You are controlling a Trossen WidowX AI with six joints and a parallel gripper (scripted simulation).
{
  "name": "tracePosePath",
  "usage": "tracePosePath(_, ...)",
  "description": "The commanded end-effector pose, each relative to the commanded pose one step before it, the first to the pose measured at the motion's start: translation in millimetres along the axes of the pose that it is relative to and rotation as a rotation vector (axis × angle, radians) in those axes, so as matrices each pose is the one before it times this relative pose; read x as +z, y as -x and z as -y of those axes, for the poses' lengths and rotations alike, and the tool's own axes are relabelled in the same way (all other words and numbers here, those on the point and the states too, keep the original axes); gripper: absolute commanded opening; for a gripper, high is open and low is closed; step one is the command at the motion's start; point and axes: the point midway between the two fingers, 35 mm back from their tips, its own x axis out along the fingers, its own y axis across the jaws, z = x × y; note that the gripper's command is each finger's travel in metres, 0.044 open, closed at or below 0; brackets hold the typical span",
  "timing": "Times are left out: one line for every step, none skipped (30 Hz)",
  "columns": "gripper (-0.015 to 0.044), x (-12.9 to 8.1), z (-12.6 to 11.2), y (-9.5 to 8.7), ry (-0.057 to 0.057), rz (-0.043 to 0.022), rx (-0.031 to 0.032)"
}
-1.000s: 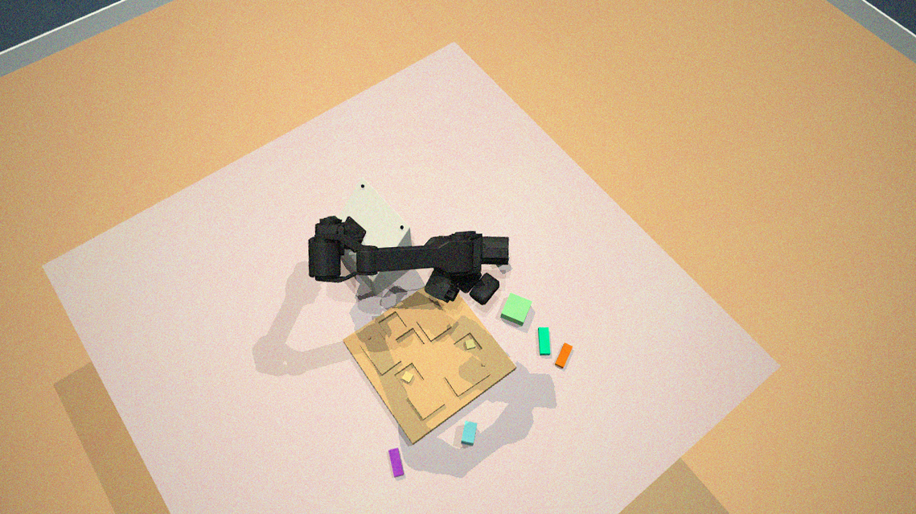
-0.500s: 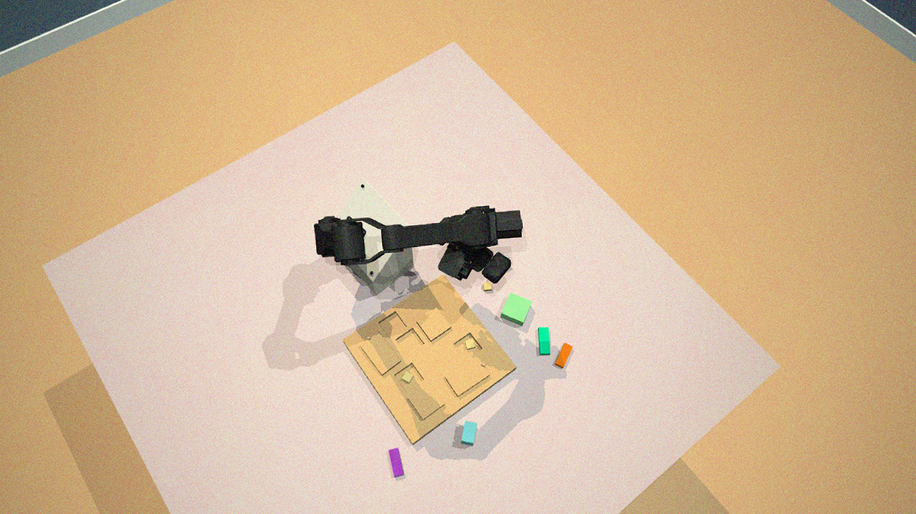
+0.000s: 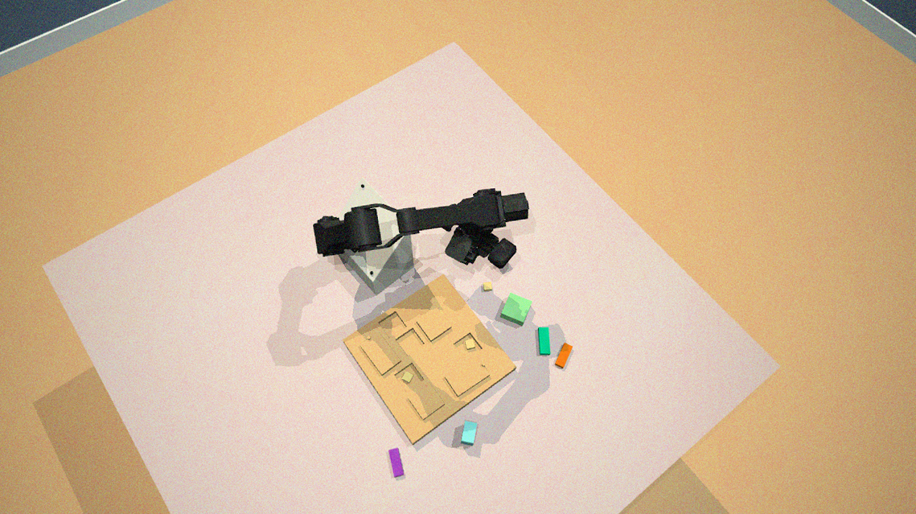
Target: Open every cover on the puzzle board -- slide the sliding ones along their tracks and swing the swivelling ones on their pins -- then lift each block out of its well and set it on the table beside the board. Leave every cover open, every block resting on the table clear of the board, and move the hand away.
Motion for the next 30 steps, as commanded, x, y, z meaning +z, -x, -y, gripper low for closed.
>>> tracePosePath(0.0080,-2.71,-0.68,-5.06,-0.0081,-0.00417,0.00118)
tracePosePath(0.0080,-0.10,-0.23,-1.65,0.0000,-0.00009,0.00006)
tracePosePath(0.0080,-0.10,-0.23,-1.65,0.0000,-0.00009,0.00006)
tracePosePath(0.0080,-0.09,-0.22,-1.65,0.0000,-0.00008,0.00006)
tracePosePath(0.0080,-0.09,-0.21,-1.65,0.0000,-0.00008,0.00006)
tracePosePath(0.0080,-0.09,-0.20,-1.67,0.0000,-0.00007,0.00006)
tracePosePath(0.0080,-0.08,-0.20,-1.67,0.0000,-0.00007,0.00005)
tracePosePath(0.0080,-0.08,-0.19,-1.67,0.0000,-0.00006,0.00005)
tracePosePath(0.0080,-0.07,-0.18,-1.67,0.0000,-0.00005,0.00005)
tracePosePath(0.0080,-0.07,-0.17,-1.67,0.0000,-0.00005,0.00005)
tracePosePath(0.0080,-0.06,-0.16,-1.67,0.0000,-0.00004,0.00005)
tracePosePath(0.0080,-0.06,-0.15,-1.67,0.0000,-0.00004,0.00005)
tracePosePath(0.0080,-0.05,-0.15,-1.66,0.0000,-0.00003,0.00005)
tracePosePath(0.0080,-0.05,-0.14,-1.66,0.0000,-0.00003,0.00004)
tracePosePath(0.0080,-0.04,-0.13,-1.66,0.0000,-0.00002,0.00004)
tracePosePath(0.0080,-0.04,-0.12,-1.66,0.0000,-0.00001,0.00004)
tracePosePath(0.0080,-0.03,-0.11,-1.66,0.0000,-0.00001,0.00004)
tracePosePath(0.0080,-0.03,-0.10,-1.66,0.0000,0.00000,0.00004)
tracePosePath(0.0080,-0.02,-0.10,-1.65,0.0000,0.00000,0.00004)
tracePosePath(0.0080,-0.02,-0.09,-1.65,0.0000,0.00001,0.00003)
tracePosePath(0.0080,-0.01,-0.08,-1.65,0.0000,0.00001,0.00003)
tracePosePath(0.0080,-0.01,-0.07,-1.65,0.0000,0.00002,0.00003)
tracePosePath(0.0080,0.00,-0.06,-1.64,0.0000,0.00003,0.00003)
tracePosePath(0.0080,0.00,-0.05,-1.64,0.0000,0.00003,0.00003)
tracePosePath(0.0080,0.00,-0.04,-1.64,0.0000,0.00004,0.00002)
tracePosePath(0.0080,0.01,-0.04,-1.68,0.0000,0.00004,0.00002)
tracePosePath(0.0080,0.01,-0.03,-1.68,0.0000,0.00005,0.00002)
tracePosePath(0.0080,0.02,-0.02,-1.68,0.0000,0.00006,0.00002)
tracePosePath(0.0080,0.02,-0.01,-1.67,0.0000,0.00006,0.00002)
tracePosePath(0.0080,0.03,0.00,-1.67,0.0000,0.00007,0.00001)
